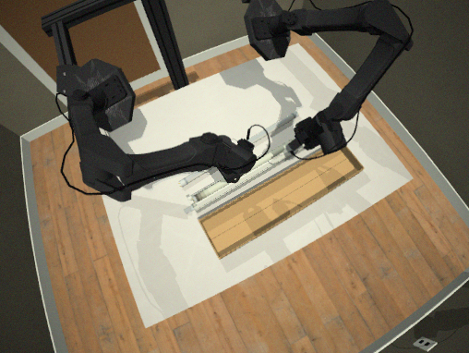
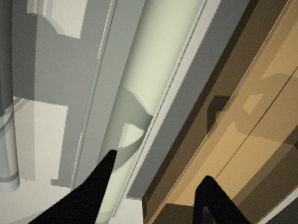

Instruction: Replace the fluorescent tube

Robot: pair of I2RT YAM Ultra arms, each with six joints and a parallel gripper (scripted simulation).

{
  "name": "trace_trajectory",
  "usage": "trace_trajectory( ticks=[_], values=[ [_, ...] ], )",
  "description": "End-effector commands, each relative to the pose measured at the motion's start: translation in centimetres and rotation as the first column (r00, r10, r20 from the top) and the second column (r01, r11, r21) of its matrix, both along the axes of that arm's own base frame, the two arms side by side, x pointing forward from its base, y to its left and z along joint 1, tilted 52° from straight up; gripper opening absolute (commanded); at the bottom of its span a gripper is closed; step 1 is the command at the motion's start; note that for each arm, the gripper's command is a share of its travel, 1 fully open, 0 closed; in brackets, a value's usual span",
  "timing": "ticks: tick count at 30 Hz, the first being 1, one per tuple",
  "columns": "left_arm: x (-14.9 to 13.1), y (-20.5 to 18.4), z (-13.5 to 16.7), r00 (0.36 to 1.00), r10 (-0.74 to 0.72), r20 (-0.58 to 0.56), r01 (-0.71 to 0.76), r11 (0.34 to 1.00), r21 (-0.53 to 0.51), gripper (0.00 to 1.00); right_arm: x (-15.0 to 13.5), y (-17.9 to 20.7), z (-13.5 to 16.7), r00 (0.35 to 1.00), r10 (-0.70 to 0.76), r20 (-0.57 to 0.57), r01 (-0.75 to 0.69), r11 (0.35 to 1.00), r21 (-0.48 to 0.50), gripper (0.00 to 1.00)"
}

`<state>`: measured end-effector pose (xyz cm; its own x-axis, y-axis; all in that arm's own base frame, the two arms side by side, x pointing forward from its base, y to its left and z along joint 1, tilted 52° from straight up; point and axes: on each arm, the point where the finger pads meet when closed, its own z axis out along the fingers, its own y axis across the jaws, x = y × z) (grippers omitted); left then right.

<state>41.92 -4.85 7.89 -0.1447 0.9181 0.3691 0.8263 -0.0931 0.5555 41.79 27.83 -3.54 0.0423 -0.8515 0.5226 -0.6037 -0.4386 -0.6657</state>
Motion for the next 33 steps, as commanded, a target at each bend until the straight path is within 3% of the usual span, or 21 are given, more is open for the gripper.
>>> trace_trajectory(
  ticks=[1, 10, 11, 15, 17, 19, 21, 23, 24, 33],
  values=[
    [0.6, -1.3, 1.6, 0.991, -0.058, 0.124, 0.059, 0.998, -0.002, 0.49, -0.4, 1.9, 2.4, 0.989, 0.072, 0.129, -0.079, 0.995, 0.053, 0.49],
    [-1.3, -0.8, 1.3, 0.977, -0.084, 0.198, 0.080, 0.996, 0.026, 0.49, -2.7, 0.1, 2.2, 0.977, 0.100, 0.189, -0.105, 0.994, 0.017, 0.49],
    [-1.5, -0.8, 1.3, 0.973, -0.086, 0.213, 0.082, 0.996, 0.031, 0.49, -2.8, 0.0, 3.4, 0.971, 0.095, 0.219, -0.104, 0.994, 0.031, 0.49],
    [-2.5, -0.3, 1.4, 0.957, -0.093, 0.276, 0.085, 0.996, 0.041, 0.49, -4.1, -1.4, 3.6, 0.959, 0.101, 0.264, -0.111, 0.994, 0.021, 0.49],
    [-2.2, -0.6, 1.6, 0.956, -0.093, 0.279, 0.089, 0.996, 0.026, 0.49, -2.3, -4.7, -0.9, 0.979, 0.090, 0.183, -0.086, 0.996, -0.028, 0.49],
    [-3.3, -0.4, 0.1, 0.973, -0.103, 0.205, 0.098, 0.995, 0.034, 0.49, -2.1, -2.2, -0.3, 0.968, 0.155, 0.198, -0.157, 0.988, -0.003, 0.49],
    [-3.6, -0.3, -1.3, 0.981, -0.102, 0.167, 0.096, 0.994, 0.045, 0.49, -2.4, -2.7, -1.1, 0.971, 0.154, 0.182, -0.154, 0.988, -0.015, 0.49],
    [-3.4, -0.4, -0.2, 0.975, -0.099, 0.198, 0.094, 0.995, 0.034, 0.49, -3.0, -2.3, -1.1, 0.973, 0.152, 0.174, -0.151, 0.988, -0.019, 0.49],
    [-2.8, -0.6, 0.5, 0.971, -0.088, 0.221, 0.085, 0.996, 0.021, 0.49, -1.9, -3.9, -1.5, 0.980, 0.105, 0.171, -0.103, 0.994, -0.022, 0.49],
    [-2.8, -0.5, 0.1, 0.976, -0.085, 0.200, 0.082, 0.996, 0.028, 0.49, -2.0, -1.9, 0.3, 0.973, 0.116, 0.200, -0.121, 0.992, 0.016, 0.49]
  ],
)
